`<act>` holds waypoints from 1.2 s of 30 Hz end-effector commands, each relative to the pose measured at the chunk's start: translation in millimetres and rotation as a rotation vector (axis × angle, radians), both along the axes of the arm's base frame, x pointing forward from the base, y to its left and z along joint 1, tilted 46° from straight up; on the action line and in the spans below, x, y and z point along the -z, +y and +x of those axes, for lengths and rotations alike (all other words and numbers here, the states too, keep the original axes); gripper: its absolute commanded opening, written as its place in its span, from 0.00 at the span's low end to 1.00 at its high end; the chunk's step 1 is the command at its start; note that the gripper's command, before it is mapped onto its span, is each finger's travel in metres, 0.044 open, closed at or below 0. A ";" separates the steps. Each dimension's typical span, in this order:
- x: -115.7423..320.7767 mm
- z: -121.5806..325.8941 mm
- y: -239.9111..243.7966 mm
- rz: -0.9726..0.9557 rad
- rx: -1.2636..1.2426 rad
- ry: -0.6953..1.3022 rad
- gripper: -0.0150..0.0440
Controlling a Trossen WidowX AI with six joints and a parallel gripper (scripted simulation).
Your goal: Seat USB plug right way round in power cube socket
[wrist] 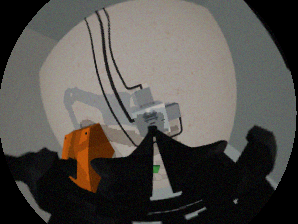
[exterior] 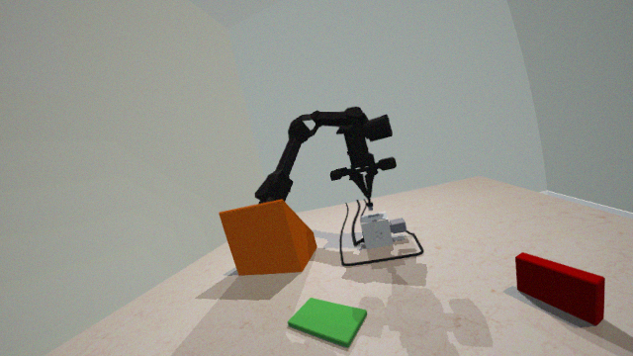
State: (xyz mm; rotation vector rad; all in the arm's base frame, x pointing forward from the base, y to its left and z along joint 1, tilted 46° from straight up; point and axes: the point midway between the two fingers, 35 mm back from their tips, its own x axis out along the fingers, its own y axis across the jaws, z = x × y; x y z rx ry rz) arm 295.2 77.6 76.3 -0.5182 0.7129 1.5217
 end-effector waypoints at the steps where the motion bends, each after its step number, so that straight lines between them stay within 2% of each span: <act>1: 0.1 0.0 -0.1 0.008 -0.066 -0.067 0.25; 8: 0.1 0.0 -0.1 0.020 -0.167 -0.169 0.25; 36: 0.5 -0.2 2.1 0.033 -0.162 -0.164 0.25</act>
